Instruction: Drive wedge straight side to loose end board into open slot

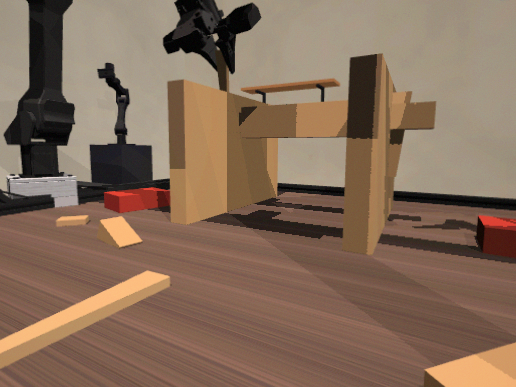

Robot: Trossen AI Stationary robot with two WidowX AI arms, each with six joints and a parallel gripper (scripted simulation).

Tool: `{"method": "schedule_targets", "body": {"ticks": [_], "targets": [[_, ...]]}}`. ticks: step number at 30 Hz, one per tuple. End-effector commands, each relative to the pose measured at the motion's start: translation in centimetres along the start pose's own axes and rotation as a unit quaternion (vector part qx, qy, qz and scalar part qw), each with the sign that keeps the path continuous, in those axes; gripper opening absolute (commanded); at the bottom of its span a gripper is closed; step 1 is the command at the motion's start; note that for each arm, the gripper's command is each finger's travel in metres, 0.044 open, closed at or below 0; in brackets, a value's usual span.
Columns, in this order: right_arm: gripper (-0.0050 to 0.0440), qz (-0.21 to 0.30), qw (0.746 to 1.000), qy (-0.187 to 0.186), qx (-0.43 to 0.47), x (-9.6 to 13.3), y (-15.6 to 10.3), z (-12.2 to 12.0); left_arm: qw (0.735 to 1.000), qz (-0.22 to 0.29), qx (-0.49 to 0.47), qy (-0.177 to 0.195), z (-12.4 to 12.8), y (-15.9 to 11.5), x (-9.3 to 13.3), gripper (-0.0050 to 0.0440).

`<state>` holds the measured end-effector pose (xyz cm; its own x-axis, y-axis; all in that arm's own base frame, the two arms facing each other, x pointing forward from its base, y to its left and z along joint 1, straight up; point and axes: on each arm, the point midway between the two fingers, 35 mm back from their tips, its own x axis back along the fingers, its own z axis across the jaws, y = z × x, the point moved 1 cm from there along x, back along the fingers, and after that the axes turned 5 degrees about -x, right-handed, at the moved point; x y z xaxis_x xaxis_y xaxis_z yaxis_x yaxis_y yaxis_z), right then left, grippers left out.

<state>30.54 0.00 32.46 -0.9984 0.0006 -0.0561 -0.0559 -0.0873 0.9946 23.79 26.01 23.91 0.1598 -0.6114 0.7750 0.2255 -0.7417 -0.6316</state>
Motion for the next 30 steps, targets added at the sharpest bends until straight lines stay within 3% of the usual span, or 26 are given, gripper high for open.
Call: {"method": "schedule_targets", "body": {"ticks": [1, 30], "targets": [[0.044, 0.0, 1.0, 0.0, 0.0, 0.0, 0.0, 0.0, 1.0, 0.0, 0.0, 0.0, 0.0, 0.0, 0.0, 0.0], [0.044, 0.0, 1.0, 0.0, 0.0, 0.0, 0.0, 0.0, 1.0, 0.0, 0.0, 0.0, -0.2, 1.6, -1.8, 0.0]]}}
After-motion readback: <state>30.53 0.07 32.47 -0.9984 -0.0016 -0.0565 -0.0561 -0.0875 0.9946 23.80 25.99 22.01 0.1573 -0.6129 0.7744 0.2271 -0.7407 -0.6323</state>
